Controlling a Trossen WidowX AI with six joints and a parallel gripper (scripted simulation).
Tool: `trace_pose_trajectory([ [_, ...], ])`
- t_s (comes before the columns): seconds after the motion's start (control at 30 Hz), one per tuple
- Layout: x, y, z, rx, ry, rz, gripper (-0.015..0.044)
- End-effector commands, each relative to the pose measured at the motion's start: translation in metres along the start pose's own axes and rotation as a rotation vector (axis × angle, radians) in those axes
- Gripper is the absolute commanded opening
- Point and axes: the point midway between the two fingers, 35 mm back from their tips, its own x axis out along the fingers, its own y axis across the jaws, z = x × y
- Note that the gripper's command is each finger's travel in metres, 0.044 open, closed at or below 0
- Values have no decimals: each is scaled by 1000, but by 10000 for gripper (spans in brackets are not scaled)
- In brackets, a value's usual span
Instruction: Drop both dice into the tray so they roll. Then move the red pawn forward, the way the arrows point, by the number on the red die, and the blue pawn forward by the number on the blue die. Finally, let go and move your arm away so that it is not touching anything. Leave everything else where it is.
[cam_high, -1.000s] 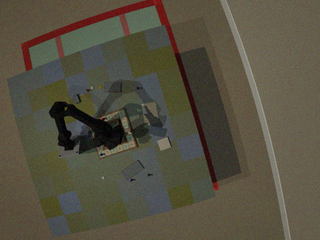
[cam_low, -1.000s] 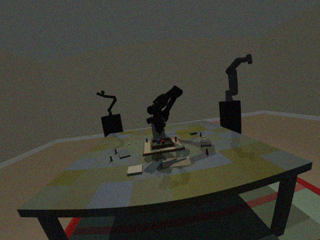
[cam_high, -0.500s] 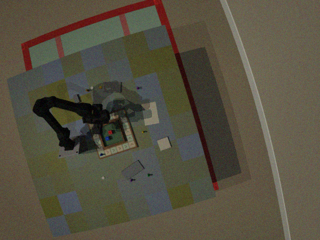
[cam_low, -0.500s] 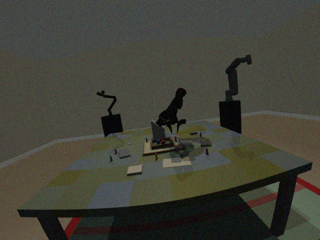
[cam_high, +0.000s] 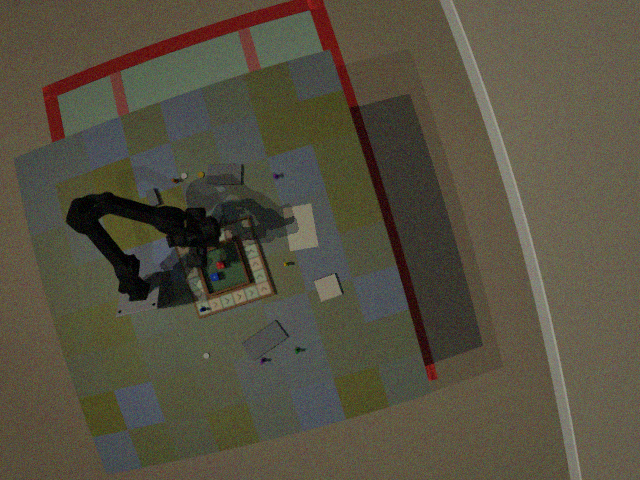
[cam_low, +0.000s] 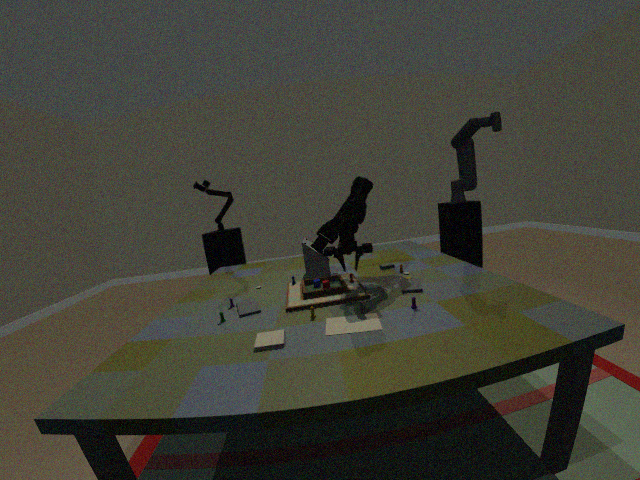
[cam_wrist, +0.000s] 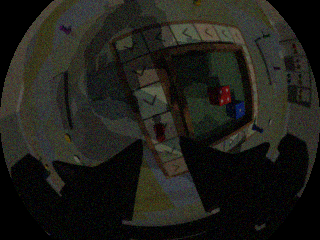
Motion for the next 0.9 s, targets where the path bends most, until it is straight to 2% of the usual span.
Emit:
trace_pose_trajectory([
  [0.0,8,-1,-2,7,10,1,200],
  [0.67,37,0,-4,7,10,4,200],
  [0.83,37,0,-4,7,10,4,69],
  [0.87,37,0,-4,7,10,4,62],
])
